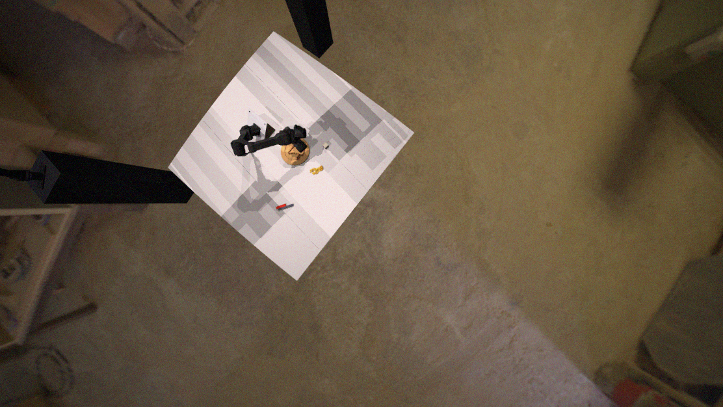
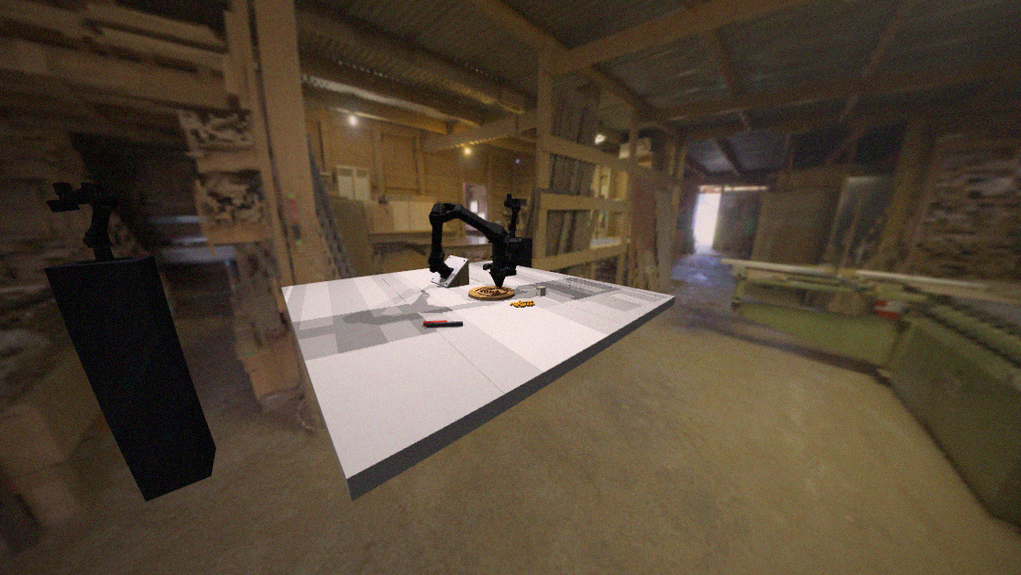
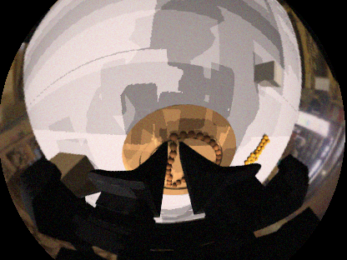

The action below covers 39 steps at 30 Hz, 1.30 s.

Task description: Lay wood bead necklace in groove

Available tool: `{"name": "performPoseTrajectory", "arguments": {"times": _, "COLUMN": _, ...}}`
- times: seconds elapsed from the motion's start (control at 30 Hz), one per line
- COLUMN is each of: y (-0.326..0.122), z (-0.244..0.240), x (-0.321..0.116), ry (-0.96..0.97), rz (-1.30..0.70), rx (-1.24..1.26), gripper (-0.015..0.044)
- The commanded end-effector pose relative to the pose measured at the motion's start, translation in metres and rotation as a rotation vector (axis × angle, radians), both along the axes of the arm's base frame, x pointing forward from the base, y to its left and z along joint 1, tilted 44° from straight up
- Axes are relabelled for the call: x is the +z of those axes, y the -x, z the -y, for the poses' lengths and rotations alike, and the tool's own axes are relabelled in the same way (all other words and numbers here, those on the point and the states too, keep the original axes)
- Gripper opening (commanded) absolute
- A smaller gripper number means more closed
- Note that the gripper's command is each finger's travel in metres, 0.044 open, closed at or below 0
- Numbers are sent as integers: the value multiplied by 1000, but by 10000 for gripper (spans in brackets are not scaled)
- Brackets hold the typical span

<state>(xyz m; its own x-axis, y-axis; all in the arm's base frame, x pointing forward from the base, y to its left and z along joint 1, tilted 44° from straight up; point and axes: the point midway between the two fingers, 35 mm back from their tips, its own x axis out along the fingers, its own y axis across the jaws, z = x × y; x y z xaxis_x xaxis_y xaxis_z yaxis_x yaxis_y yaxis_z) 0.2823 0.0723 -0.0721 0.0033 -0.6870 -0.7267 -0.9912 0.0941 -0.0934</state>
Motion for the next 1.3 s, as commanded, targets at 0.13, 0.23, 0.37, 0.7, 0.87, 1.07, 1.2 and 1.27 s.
{"name": "performPoseTrajectory", "arguments": {"times": 0.13, "y": 0, "z": 0, "x": 0, "ry": 0, "rz": 0, "rx": 0, "gripper": 0}}
{"name": "performPoseTrajectory", "arguments": {"times": 0.23, "y": 0, "z": 0, "x": 0, "ry": 0, "rz": 0, "rx": 0, "gripper": 0}}
{"name": "performPoseTrajectory", "arguments": {"times": 0.37, "y": 0, "z": 0, "x": 0, "ry": 0, "rz": 0, "rx": 0, "gripper": 0}}
{"name": "performPoseTrajectory", "arguments": {"times": 0.7, "y": 0, "z": 0, "x": 0, "ry": 0, "rz": 0, "rx": 0, "gripper": 0}}
{"name": "performPoseTrajectory", "arguments": {"times": 0.87, "y": 0, "z": 0, "x": 0, "ry": 0, "rz": 0, "rx": 0, "gripper": 0}}
{"name": "performPoseTrajectory", "arguments": {"times": 1.07, "y": 0, "z": -3, "x": 5, "ry": 5, "rz": 0, "rx": 3, "gripper": 0}}
{"name": "performPoseTrajectory", "arguments": {"times": 1.2, "y": 3, "z": -5, "x": 3, "ry": 5, "rz": 0, "rx": 3, "gripper": 0}}
{"name": "performPoseTrajectory", "arguments": {"times": 1.27, "y": 7, "z": -8, "x": 0, "ry": 4, "rz": 0, "rx": 3, "gripper": 0}}
